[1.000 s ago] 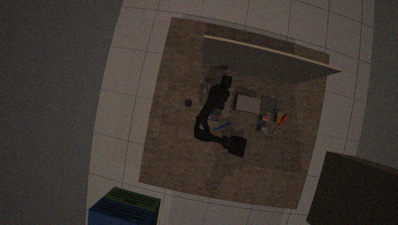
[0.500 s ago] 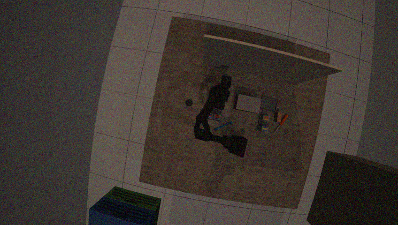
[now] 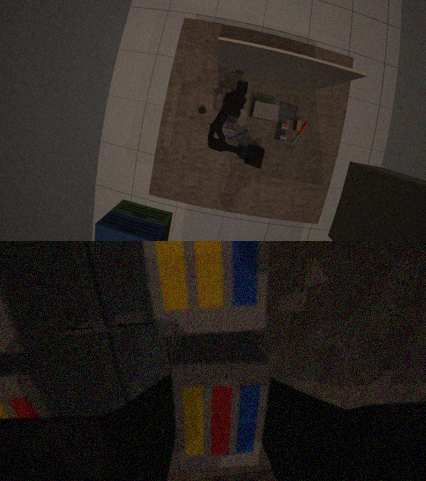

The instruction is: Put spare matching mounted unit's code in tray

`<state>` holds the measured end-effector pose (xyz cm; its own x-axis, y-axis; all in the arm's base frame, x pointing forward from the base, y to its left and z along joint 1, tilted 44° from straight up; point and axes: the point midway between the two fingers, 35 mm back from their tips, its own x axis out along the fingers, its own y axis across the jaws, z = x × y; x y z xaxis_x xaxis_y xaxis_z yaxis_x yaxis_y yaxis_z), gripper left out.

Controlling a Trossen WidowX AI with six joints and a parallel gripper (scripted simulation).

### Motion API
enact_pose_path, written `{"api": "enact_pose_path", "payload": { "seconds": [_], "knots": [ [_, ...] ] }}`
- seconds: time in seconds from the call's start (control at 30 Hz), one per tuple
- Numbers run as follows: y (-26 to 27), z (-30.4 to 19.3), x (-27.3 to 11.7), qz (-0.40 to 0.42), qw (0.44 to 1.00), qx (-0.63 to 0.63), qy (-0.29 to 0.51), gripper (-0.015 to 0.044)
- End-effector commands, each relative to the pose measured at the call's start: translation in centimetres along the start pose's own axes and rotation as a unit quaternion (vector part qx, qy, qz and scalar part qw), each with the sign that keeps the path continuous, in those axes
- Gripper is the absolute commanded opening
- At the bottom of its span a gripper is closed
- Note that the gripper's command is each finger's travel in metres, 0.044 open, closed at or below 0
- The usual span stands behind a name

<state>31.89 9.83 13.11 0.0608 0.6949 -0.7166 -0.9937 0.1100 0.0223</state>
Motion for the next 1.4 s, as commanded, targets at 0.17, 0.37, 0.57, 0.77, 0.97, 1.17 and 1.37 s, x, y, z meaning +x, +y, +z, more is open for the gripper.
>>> {"api": "enact_pose_path", "payload": {
  "seconds": [0.17, 0.37, 0.57, 0.77, 0.97, 1.17, 1.37],
  "knots": [
    [0.0, 0.0, -0.1, 0.0, 1.0, 0.0, 0.0, 0.0],
    [-0.3, -0.1, -2.9, 0.0, 1.0, 0.0, 0.002, 0.0],
    [-0.2, -0.1, -6.0, 0.0, 1.0, 0.001, 0.001, 0.0],
    [0.0, 0.0, -7.9, 0.0, 1.0, 0.001, 0.0, 0.0],
    [0.0, 0.0, -7.9, 0.0, 1.0, 0.001, 0.0, 0.0],
    [0.1, -0.5, -9.9, -0.004, 1.0, -0.003, 0.001, 0.0],
    [0.2, -0.8, -11.1, -0.008, 1.0, -0.006, 0.002, 0.0]
  ]
}}
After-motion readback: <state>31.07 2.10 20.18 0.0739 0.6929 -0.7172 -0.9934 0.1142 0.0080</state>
